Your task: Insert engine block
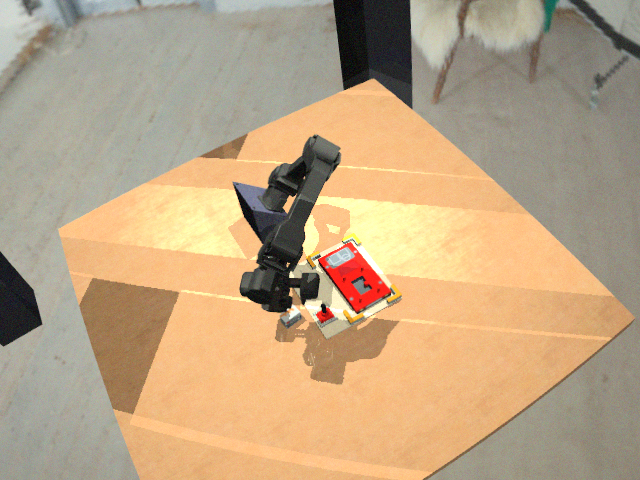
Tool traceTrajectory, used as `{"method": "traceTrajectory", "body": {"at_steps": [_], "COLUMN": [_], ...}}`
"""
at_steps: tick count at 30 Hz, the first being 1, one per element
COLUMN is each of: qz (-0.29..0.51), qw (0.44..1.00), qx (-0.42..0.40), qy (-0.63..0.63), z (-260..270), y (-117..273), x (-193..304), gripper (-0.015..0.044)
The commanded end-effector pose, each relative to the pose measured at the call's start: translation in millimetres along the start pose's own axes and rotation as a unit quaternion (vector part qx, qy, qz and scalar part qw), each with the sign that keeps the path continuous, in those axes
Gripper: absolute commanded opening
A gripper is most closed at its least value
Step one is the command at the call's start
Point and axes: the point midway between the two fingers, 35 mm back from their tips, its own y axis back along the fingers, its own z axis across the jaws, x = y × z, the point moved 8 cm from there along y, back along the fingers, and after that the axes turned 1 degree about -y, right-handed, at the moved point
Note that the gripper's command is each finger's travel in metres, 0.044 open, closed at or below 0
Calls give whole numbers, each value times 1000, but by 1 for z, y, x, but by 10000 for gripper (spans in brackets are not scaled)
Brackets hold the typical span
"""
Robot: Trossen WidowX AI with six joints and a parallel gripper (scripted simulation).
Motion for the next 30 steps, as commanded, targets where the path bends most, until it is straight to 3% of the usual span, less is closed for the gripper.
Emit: {"method": "traceTrajectory", "body": {"at_steps": [1,19,27,30], "qz": [0,2,2,2], "qw": [998,929,925,925], "qx": [3,2,2,3], "qy": [70,370,381,379], "z": [0,0,1,1], "y": [2,11,10,-8], "x": [0,0,0,0], "gripper": [440,440,440,440]}}
